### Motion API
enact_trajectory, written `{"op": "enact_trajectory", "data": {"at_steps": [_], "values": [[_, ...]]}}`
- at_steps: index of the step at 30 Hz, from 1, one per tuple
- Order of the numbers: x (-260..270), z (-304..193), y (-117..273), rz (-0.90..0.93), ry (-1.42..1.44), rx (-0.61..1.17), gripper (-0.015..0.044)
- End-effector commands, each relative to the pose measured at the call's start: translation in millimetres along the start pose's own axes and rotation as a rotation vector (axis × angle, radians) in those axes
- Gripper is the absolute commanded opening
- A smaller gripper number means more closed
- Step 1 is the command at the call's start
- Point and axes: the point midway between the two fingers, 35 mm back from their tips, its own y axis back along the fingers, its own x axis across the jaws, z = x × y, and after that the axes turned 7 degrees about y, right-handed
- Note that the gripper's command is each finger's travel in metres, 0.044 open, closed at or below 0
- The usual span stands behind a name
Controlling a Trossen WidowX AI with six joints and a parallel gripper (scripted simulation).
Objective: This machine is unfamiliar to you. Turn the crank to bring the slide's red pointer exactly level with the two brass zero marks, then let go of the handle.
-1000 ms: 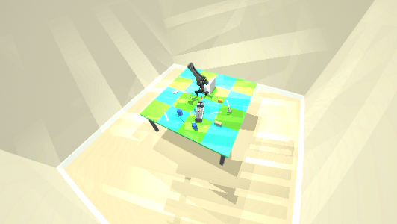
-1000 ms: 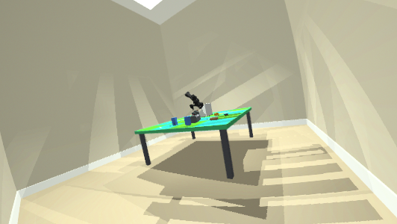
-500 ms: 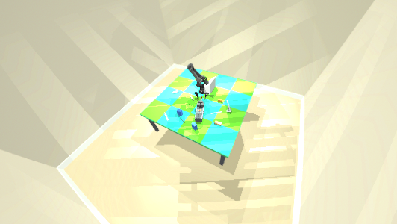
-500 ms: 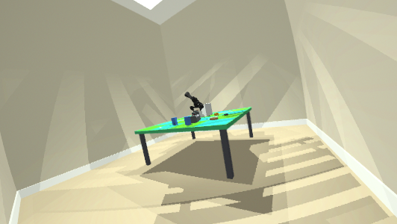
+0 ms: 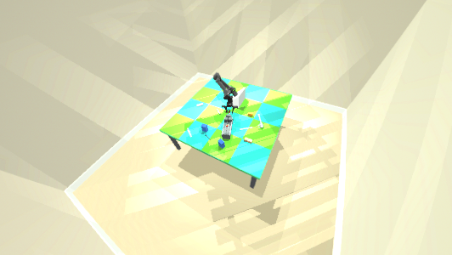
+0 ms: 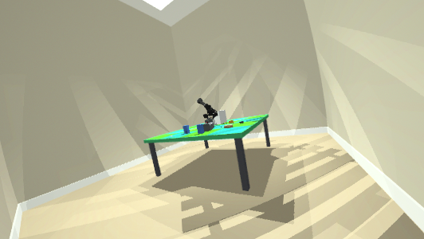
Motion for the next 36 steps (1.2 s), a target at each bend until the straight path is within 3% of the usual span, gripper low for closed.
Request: {"op": "enact_trajectory", "data": {"at_steps": [1, 8, 36], "values": [[2.4, -2.4, -0.5, 0.007, 0.010, 0.004, 0.0178], [2.4, -2.4, -0.5, 0.007, 0.010, 0.004, 0.0000], [15.8, -3.3, -4.6, 0.007, 0.010, 0.003, 0.0000]]}}
